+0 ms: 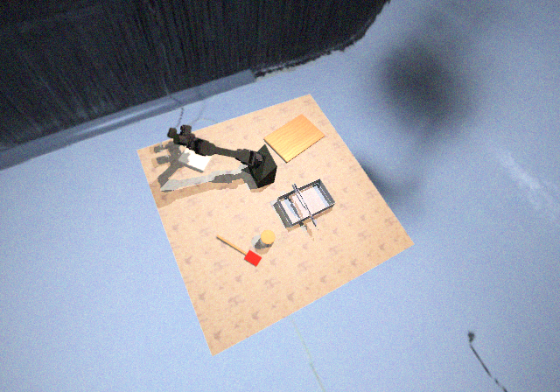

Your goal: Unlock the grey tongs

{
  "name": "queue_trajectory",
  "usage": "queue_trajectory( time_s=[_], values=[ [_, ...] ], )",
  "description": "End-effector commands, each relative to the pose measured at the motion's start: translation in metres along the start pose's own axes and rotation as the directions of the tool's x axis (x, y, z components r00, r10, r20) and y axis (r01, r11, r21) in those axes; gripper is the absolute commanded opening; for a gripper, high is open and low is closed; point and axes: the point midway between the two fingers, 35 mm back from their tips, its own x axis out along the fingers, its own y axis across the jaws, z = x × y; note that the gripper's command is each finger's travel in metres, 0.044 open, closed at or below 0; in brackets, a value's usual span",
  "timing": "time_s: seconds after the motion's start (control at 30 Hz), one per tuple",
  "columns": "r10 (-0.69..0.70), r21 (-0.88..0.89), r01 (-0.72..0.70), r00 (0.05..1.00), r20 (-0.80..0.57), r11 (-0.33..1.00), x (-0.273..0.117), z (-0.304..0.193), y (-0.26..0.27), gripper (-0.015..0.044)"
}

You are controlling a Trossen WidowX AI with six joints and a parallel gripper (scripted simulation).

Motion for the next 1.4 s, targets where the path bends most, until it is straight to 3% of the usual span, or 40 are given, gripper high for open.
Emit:
queue_trajectory(
  time_s=[0.0,0.27,0.63,0.8,1.07,1.37],
  values=[
    [0.001,-0.002,-0.001,1.000,-0.001,1.000,0.000,0.000,0.000,0.0426],
    [0.011,-0.082,-0.014,0.999,-0.041,0.997,0.004,-0.009,0.004,0.0440],
    [0.029,-0.343,-0.075,0.990,-0.139,0.936,-0.007,-0.040,0.030,0.0440],
    [0.017,-0.432,-0.062,0.994,-0.107,0.900,-0.013,-0.039,0.040,0.0440],
    [0.144,-0.440,-0.212,0.972,-0.183,0.873,-0.037,-0.069,0.094,0.0440],
    [0.096,-0.446,-0.241,0.941,-0.323,0.862,-0.060,-0.126,0.103,0.0440]
  ],
)
